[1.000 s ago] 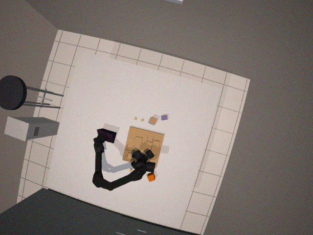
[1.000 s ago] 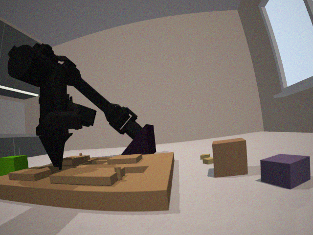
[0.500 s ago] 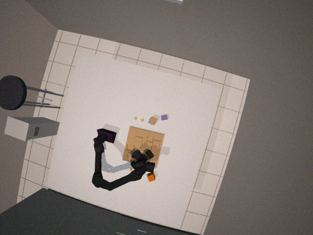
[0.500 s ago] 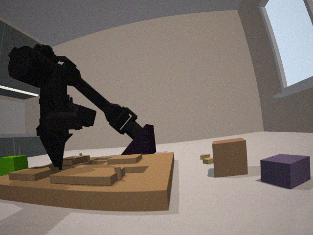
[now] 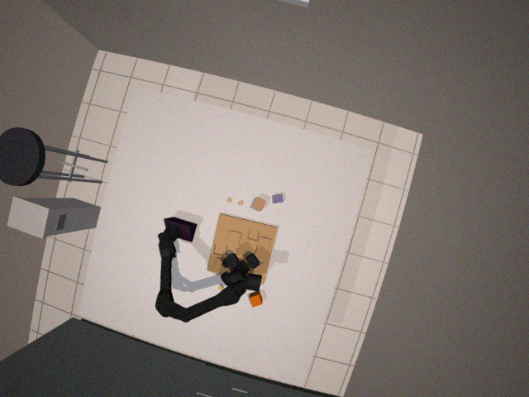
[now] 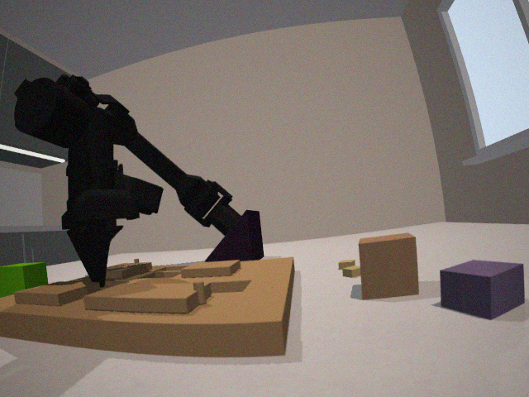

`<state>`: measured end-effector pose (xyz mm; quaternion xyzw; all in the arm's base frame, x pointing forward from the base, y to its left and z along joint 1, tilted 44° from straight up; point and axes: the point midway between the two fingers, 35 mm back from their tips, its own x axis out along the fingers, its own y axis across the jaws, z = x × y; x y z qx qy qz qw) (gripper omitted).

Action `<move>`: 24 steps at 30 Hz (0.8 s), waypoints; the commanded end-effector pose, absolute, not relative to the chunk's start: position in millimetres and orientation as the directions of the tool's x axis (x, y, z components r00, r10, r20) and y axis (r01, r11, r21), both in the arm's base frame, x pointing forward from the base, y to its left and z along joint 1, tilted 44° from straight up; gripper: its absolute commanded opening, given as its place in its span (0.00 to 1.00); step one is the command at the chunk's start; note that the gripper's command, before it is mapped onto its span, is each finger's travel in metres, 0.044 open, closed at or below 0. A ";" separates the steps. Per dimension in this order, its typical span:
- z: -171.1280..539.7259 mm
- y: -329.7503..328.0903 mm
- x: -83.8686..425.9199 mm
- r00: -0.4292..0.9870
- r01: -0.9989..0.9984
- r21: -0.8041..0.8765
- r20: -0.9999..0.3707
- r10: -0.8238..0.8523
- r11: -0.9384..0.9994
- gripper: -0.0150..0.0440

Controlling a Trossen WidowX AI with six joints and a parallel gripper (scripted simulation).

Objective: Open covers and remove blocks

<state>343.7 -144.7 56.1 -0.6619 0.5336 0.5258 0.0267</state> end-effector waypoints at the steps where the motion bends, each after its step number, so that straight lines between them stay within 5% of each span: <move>1: 54.9 -145.6 341.8 -0.128 -0.732 0.531 -0.723 -0.678 -0.427 0.25; 24: 60.0 -138.6 343.7 -0.130 -0.747 0.522 -0.723 -0.678 -0.412 0.30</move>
